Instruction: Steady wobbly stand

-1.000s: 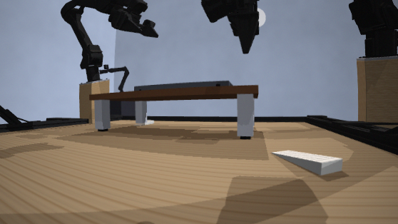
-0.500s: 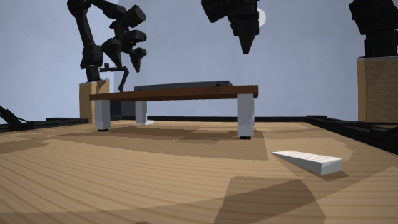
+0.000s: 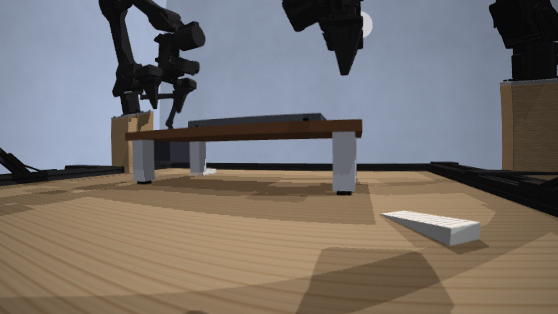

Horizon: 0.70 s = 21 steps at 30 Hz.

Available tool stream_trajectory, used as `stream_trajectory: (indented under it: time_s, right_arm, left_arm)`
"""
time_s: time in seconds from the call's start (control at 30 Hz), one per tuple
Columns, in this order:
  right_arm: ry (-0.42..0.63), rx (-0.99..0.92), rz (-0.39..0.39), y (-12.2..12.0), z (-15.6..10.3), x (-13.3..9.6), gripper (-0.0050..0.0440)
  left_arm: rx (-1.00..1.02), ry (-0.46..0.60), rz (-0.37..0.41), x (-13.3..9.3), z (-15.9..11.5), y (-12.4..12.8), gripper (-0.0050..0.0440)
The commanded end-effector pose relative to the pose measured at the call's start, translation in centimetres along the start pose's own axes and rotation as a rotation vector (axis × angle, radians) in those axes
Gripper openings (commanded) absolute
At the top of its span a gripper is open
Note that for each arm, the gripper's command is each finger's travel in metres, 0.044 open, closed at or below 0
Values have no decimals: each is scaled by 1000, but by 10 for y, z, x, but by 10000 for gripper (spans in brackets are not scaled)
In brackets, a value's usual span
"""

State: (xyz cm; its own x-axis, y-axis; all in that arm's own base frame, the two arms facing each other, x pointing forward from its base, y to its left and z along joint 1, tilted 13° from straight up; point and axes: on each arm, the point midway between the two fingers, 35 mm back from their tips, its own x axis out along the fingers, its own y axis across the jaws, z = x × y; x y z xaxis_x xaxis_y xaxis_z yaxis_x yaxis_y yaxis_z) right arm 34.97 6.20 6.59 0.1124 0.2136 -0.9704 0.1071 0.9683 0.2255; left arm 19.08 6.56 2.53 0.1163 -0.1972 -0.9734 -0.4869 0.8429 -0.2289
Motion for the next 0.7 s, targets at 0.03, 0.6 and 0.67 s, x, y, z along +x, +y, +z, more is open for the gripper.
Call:
stream_trajectory:
  time_s: [0.03,0.6,0.67]
  right_arm:
    - [-48,-13,8,3,11,-6,440]
    - [-553,-142,85,42,105,-105,440]
    - [-640,-162,95,48,118,-127,440]
  left_arm:
    - [1,-4,1,0,1,0,440]
    - [0,0,-1,0,0,0,440]
    - [0,0,-1,0,0,0,440]
